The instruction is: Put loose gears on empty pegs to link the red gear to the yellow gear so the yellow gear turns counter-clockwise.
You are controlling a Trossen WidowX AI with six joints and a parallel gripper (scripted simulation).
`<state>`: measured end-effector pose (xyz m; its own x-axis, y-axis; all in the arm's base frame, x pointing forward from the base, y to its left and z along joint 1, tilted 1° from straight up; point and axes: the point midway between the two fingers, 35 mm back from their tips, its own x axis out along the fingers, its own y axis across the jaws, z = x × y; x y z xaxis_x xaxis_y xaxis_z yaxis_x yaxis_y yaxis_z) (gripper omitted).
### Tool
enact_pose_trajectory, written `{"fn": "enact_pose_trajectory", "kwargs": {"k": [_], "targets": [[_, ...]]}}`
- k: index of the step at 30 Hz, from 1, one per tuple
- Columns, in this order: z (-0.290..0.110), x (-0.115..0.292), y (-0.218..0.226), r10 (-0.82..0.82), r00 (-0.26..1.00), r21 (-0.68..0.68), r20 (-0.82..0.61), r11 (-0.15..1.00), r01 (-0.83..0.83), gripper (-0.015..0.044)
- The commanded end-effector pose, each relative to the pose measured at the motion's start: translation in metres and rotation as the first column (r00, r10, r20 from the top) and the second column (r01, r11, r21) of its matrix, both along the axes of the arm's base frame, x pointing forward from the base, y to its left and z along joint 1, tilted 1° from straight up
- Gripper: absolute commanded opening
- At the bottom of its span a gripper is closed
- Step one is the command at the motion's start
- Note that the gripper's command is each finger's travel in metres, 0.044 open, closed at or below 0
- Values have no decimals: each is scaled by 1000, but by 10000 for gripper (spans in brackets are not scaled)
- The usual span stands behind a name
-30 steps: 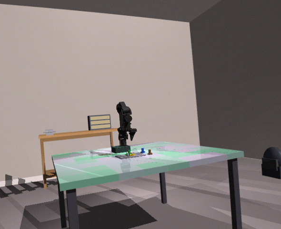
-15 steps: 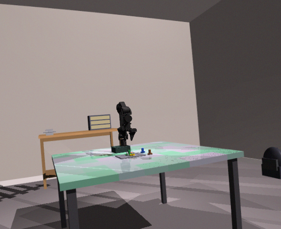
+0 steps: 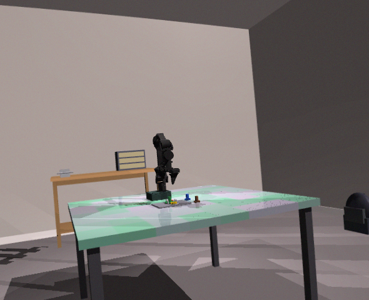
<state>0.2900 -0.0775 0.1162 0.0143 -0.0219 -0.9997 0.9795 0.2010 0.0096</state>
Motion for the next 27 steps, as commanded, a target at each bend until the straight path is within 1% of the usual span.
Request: {"fn": "enact_pose_trajectory", "kwargs": {"k": [1, 5, 10, 15, 20, 22, 27], "targets": [[3, 6, 20, 4, 1000, 0, 5, 1000, -4, 440], [9, 15, 80, 16, 1000, 3, 12, 1000, -17, 440], [18, 9, 153, 14, 1000, 12, 11, 1000, -14, 440], [27, -14, 223, 8, 1000, 18, 5, 1000, -8, 440], [36, -54, 286, 1, 1000, 22, -1, 1000, -1, 440], [38, -67, 300, 0, 1000, 22, -3, 1000, 1, 440], [38, -68, 302, -1, 1000, 22, -4, 1000, 1, 440]]}}
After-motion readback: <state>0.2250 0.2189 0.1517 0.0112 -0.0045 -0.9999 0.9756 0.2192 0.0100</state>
